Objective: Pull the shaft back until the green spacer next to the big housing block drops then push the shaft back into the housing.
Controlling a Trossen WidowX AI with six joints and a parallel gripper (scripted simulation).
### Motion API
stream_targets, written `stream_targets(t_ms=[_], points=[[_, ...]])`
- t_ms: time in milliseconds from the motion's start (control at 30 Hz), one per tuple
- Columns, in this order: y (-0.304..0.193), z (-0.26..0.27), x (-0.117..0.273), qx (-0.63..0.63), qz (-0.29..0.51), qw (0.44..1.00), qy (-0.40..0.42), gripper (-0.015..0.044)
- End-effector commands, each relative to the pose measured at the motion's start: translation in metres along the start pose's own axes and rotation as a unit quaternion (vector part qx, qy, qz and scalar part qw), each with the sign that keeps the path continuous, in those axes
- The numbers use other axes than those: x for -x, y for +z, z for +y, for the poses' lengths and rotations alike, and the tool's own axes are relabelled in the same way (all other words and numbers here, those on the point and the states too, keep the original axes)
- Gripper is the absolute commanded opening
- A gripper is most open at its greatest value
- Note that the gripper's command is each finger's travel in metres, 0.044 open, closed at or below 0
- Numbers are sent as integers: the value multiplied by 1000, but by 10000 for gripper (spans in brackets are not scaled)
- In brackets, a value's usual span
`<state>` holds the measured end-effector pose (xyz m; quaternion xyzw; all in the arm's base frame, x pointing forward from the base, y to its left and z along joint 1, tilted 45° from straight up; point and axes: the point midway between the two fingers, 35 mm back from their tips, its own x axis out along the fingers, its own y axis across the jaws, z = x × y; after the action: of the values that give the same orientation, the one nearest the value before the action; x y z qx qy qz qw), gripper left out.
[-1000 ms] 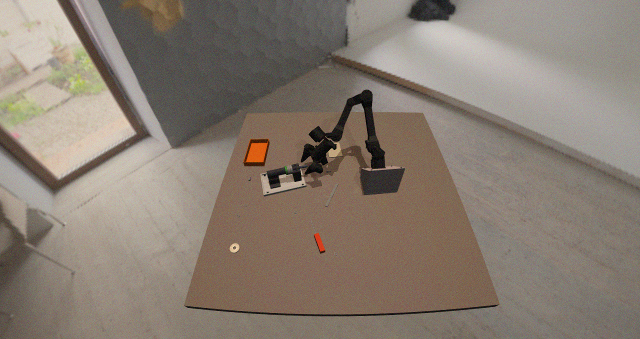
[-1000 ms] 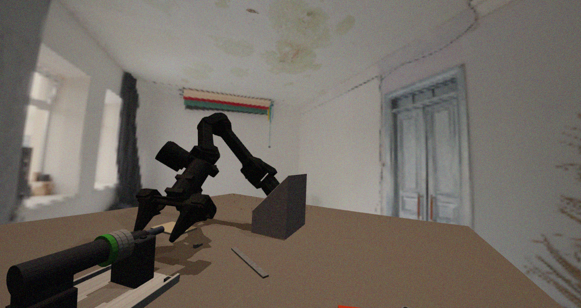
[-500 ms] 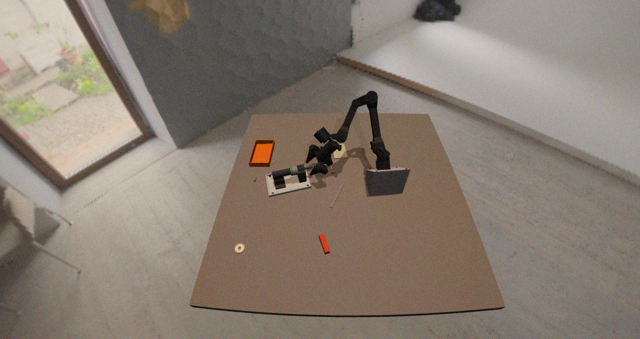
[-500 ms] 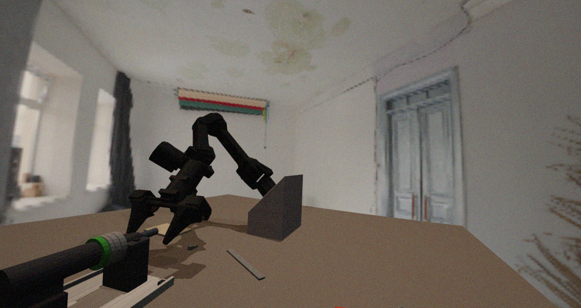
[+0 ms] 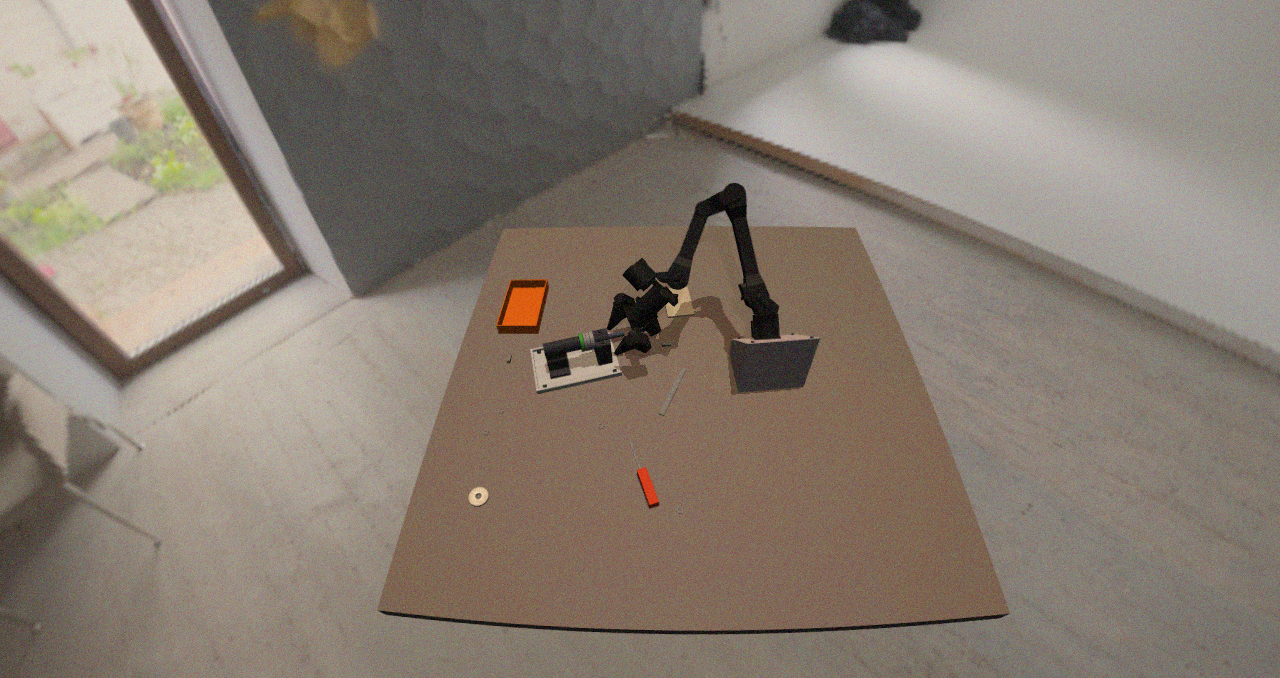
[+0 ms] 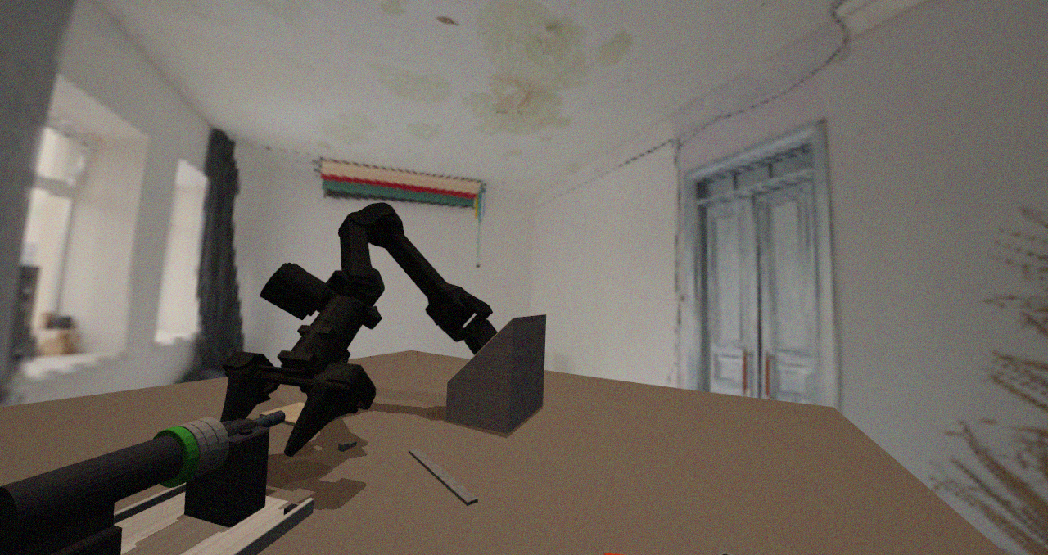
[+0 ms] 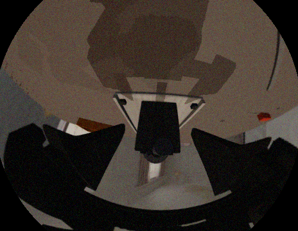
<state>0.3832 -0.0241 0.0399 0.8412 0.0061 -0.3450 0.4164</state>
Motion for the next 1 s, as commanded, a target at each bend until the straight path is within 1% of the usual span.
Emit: stream_targets(t_ms=[0,233,733,933,967], points=[[-1,0,-2,1,2,1000,-1,440],[-1,0,-2,1,2,1000,-1,440],[0,0,-1,0,0,1000,0,46],[0,0,-1,0,0,1000,0,0],[0,0,-1,1,1,1000,0,0]])
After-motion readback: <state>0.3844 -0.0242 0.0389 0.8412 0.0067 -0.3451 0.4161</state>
